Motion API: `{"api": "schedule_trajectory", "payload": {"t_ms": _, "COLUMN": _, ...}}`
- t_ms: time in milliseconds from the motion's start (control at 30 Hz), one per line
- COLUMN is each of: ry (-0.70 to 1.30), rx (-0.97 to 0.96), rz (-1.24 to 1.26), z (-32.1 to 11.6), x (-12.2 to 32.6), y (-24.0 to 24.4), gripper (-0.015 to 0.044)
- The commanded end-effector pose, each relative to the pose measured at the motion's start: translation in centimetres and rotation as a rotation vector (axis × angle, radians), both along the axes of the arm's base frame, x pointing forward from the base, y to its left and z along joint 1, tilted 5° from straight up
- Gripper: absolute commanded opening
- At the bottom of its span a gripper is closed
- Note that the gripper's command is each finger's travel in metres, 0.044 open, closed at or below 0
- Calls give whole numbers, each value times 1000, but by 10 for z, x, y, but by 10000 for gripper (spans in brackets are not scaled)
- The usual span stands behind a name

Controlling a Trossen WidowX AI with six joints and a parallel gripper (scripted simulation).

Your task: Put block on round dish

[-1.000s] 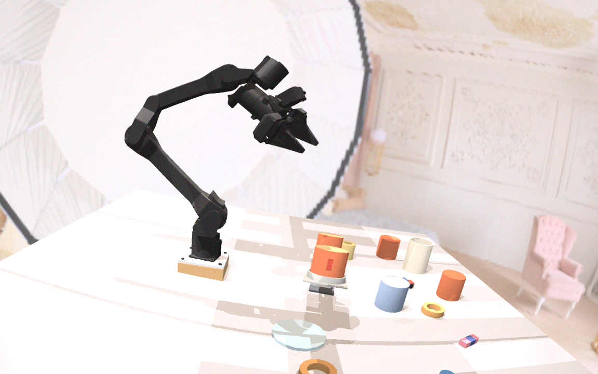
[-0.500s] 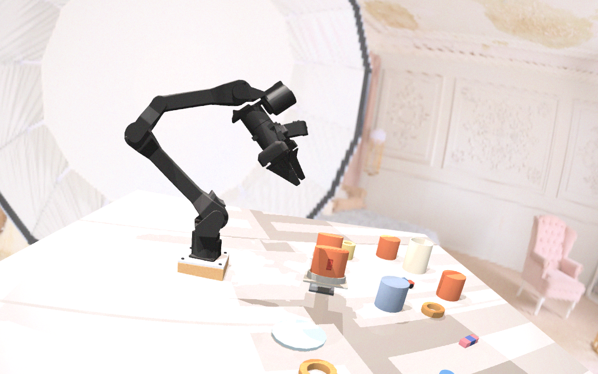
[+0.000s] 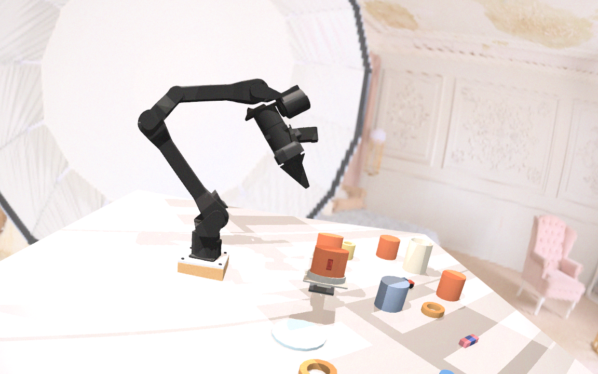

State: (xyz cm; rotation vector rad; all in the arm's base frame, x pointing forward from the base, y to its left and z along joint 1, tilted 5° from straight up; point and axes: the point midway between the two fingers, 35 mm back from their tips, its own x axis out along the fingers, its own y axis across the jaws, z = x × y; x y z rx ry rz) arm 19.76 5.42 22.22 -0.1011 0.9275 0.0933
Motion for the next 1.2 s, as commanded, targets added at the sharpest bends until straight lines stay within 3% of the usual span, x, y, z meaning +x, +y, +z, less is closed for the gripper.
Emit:
{"api": "schedule_trajectory", "payload": {"t_ms": 0, "ry": 56, "rx": -66, "rz": 110, "z": -2, "x": 11, "y": 12, "gripper": 440}}
{"api": "schedule_trajectory", "payload": {"t_ms": 1167, "ry": 424, "rx": -399, "rz": 1156, "z": -69, "x": 87, "y": 108, "gripper": 440}}
